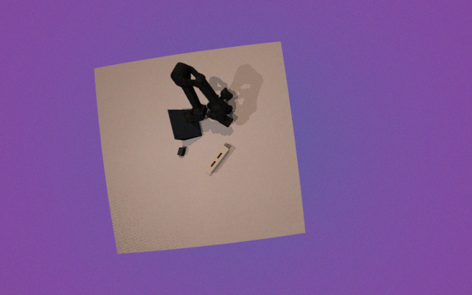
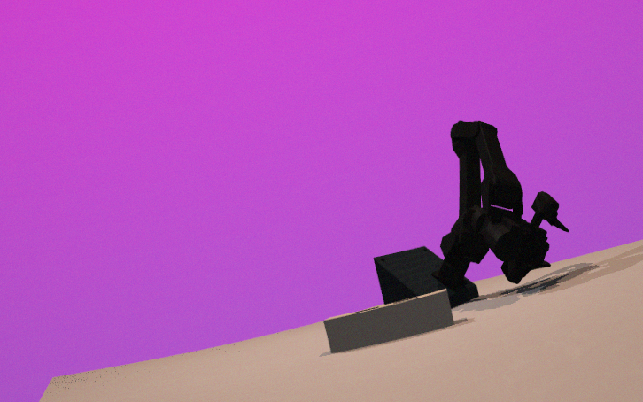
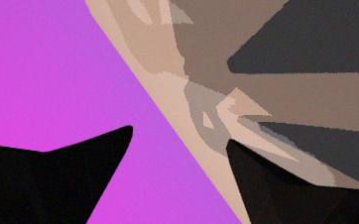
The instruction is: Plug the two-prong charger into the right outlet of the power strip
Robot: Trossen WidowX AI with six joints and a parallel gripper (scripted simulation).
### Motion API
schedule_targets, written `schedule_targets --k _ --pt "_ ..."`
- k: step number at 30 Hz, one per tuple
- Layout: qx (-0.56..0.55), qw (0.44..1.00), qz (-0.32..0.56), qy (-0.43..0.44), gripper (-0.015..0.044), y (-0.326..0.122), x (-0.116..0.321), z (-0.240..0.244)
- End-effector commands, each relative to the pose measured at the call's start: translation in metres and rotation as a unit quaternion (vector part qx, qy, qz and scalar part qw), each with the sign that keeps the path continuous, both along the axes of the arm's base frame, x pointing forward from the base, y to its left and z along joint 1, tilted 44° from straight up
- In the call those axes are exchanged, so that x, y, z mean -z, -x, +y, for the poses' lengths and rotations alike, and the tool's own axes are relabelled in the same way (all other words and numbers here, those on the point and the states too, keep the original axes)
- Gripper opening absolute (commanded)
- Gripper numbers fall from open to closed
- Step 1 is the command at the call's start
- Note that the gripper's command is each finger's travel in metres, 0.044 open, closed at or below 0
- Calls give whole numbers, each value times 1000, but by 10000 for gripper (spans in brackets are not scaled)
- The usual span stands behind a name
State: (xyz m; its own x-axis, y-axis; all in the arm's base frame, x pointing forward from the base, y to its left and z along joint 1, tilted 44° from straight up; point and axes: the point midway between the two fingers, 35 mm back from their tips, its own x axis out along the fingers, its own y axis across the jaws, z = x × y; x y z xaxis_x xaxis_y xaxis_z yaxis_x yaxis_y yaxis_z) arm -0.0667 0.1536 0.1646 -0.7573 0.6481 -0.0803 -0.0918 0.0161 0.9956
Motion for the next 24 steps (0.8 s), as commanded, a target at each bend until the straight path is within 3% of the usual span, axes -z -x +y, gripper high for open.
schedule_targets --k 1,24 --pt "0 1000 0 0 426 0 0 0" --pt "100 987 -119 -32 440 -63 -19 32"
